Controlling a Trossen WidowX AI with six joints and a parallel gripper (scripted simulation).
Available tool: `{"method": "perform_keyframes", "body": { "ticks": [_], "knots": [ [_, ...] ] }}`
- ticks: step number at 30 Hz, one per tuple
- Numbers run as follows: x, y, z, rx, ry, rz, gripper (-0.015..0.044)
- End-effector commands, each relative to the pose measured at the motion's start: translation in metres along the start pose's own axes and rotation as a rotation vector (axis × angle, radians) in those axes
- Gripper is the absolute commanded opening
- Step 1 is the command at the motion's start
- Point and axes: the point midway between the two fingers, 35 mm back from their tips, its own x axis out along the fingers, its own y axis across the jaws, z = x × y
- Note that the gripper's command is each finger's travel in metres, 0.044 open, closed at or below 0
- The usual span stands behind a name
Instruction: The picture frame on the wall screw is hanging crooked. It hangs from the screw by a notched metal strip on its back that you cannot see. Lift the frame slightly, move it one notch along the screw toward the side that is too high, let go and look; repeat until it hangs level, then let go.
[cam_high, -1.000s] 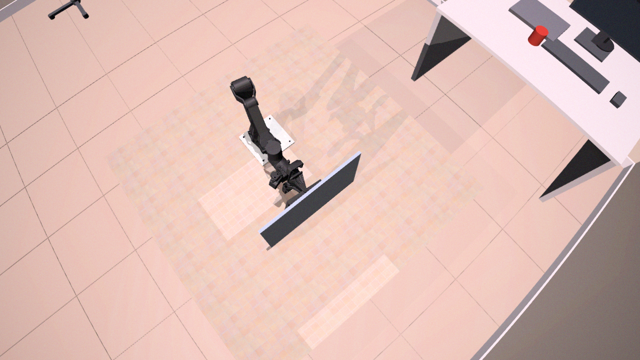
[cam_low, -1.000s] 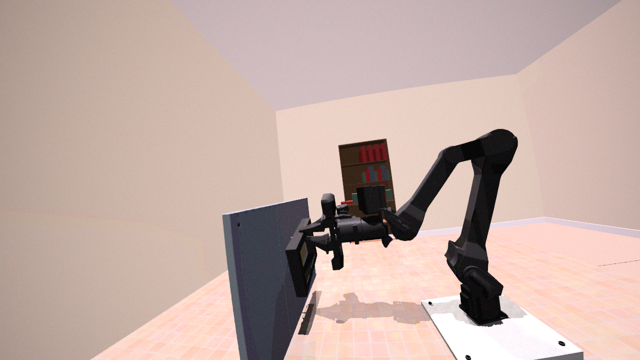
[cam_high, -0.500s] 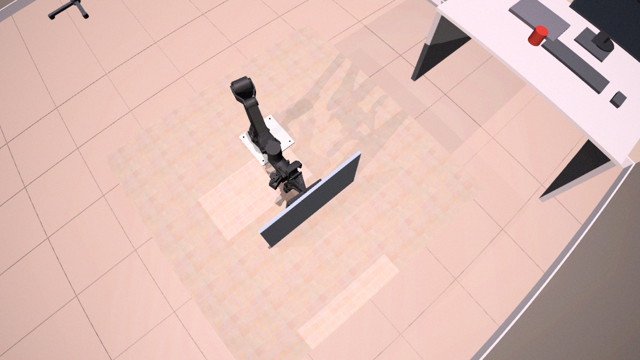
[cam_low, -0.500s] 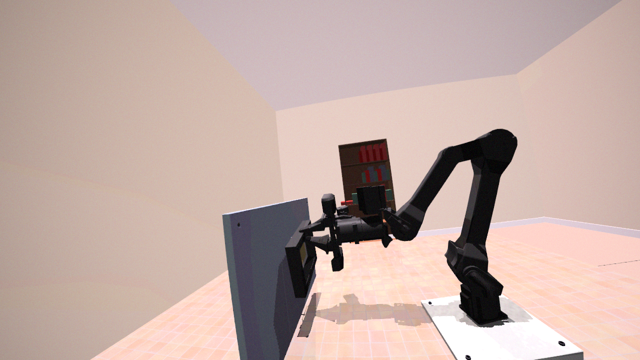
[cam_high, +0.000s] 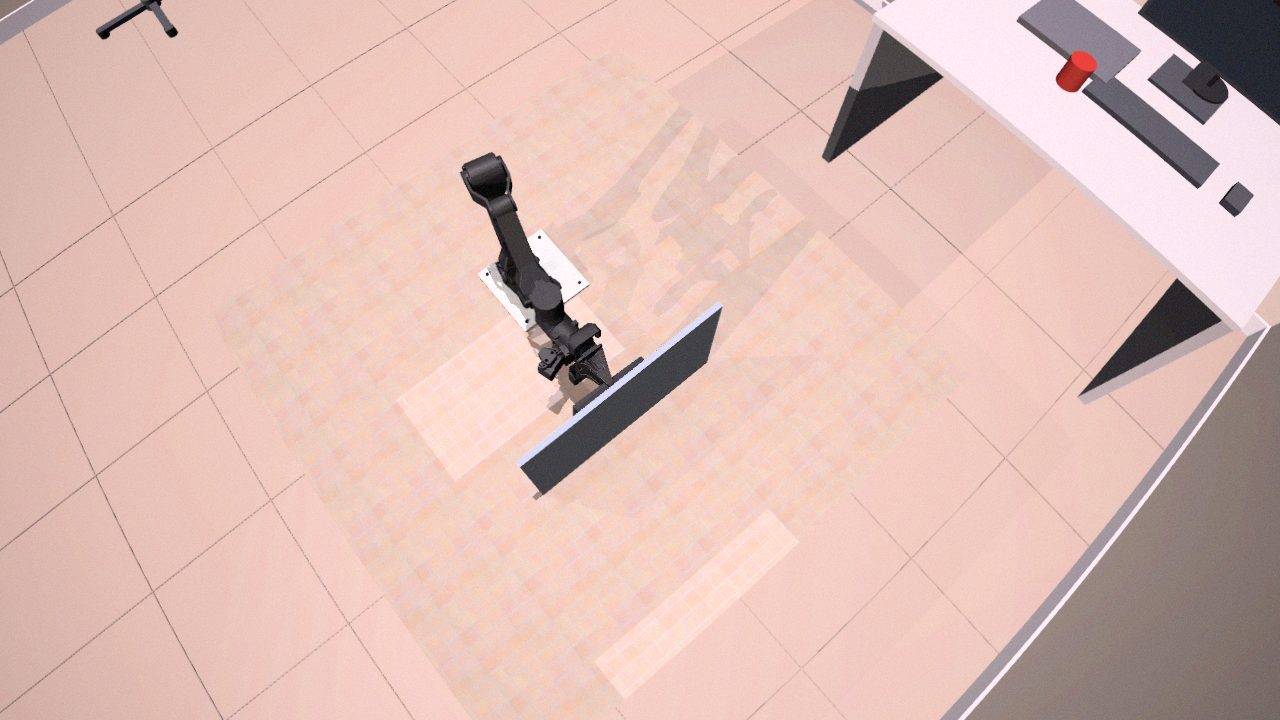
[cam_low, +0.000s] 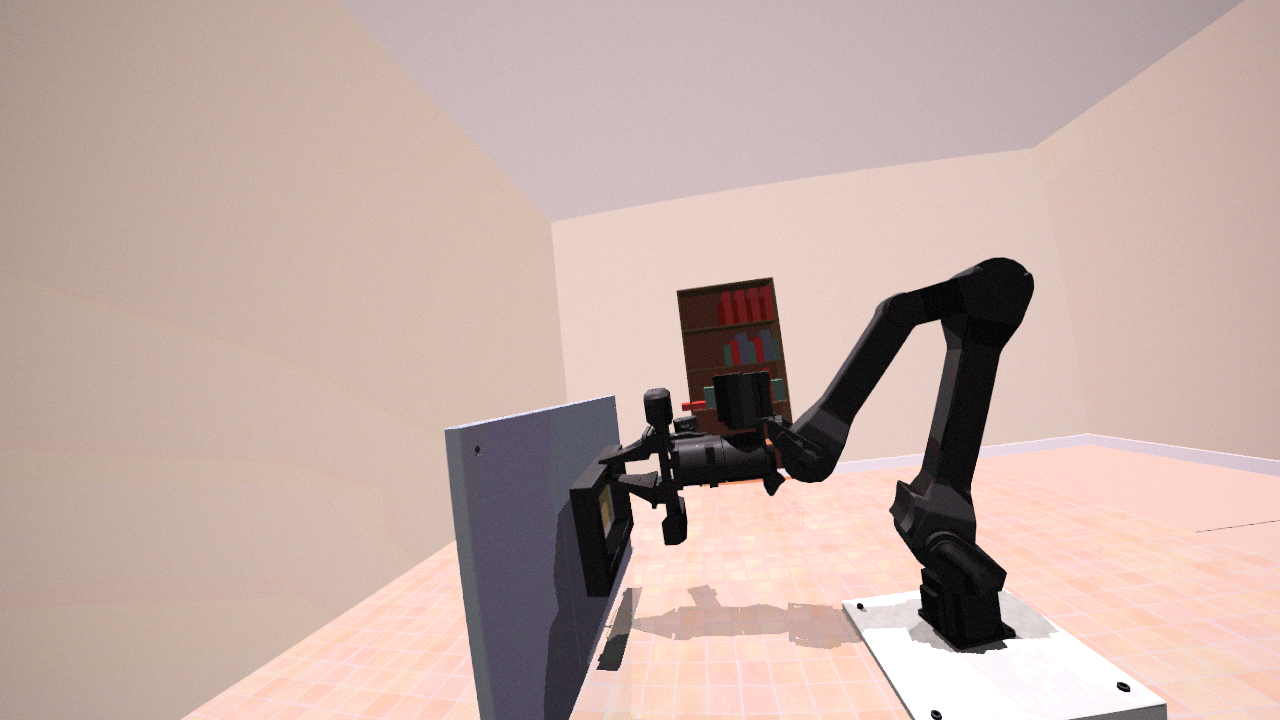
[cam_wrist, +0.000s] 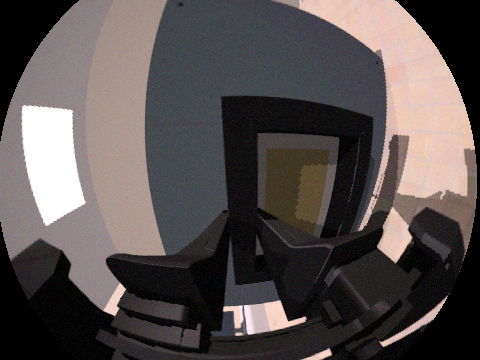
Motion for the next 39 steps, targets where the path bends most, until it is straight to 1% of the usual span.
{"method": "perform_keyframes", "body": {
  "ticks": [1, 20, 30, 35, 39],
  "knots": [
    [0.000, 0.000, 0.000, 0.023, 0.000, 0.003, 0.0000],
    [0.000, -0.001, 0.001, 0.123, 0.002, 0.002, 0.0000],
    [0.000, -0.001, 0.000, 0.102, 0.002, 0.000, 0.0260],
    [-0.005, 0.001, 0.001, 0.088, 0.002, 0.000, 0.0260],
    [-0.033, 0.006, 0.004, 0.002, 0.002, 0.002, 0.0260]
  ]
}}
